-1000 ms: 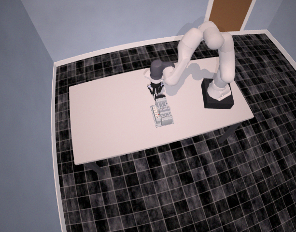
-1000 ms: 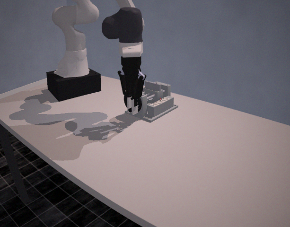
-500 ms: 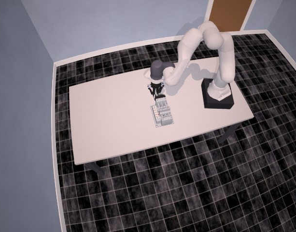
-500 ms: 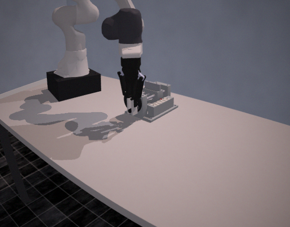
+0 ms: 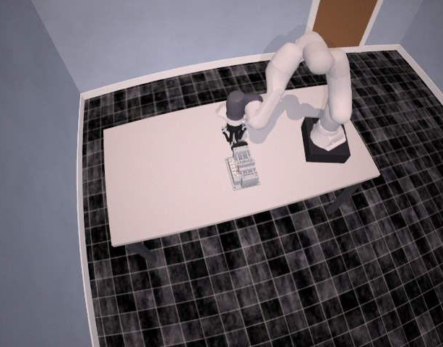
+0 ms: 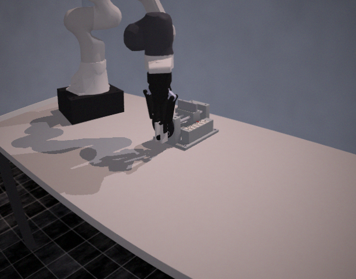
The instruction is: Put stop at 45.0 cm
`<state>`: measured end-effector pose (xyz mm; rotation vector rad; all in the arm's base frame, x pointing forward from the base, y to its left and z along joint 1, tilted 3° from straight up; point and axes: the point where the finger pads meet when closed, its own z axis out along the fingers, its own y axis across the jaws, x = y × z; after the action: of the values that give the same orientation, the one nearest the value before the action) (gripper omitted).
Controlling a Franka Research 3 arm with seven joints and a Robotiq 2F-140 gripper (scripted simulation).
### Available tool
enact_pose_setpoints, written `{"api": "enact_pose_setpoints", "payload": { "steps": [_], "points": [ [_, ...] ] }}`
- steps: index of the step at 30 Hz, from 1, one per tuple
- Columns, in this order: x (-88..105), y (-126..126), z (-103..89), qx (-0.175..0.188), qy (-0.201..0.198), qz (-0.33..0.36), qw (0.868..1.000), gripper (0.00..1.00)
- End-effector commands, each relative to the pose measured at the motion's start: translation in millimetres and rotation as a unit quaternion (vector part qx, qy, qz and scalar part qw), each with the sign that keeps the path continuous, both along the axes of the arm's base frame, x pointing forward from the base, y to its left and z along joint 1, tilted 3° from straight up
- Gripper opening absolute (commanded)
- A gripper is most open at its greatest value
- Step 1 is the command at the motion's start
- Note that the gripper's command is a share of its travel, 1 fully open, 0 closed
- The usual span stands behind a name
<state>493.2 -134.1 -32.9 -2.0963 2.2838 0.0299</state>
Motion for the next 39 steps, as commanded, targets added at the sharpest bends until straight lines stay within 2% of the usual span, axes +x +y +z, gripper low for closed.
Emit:
{"api": "enact_pose_setpoints", "payload": {
  "steps": [1, 39],
  "points": [
    [-3.1, 0.7, -4.0, 0.000, 0.001, -0.001, 1.000, 0.04],
    [-34.1, 3.8, -11.5, 0.000, 0.001, -0.001, 1.000, 0.04]
  ]
}}
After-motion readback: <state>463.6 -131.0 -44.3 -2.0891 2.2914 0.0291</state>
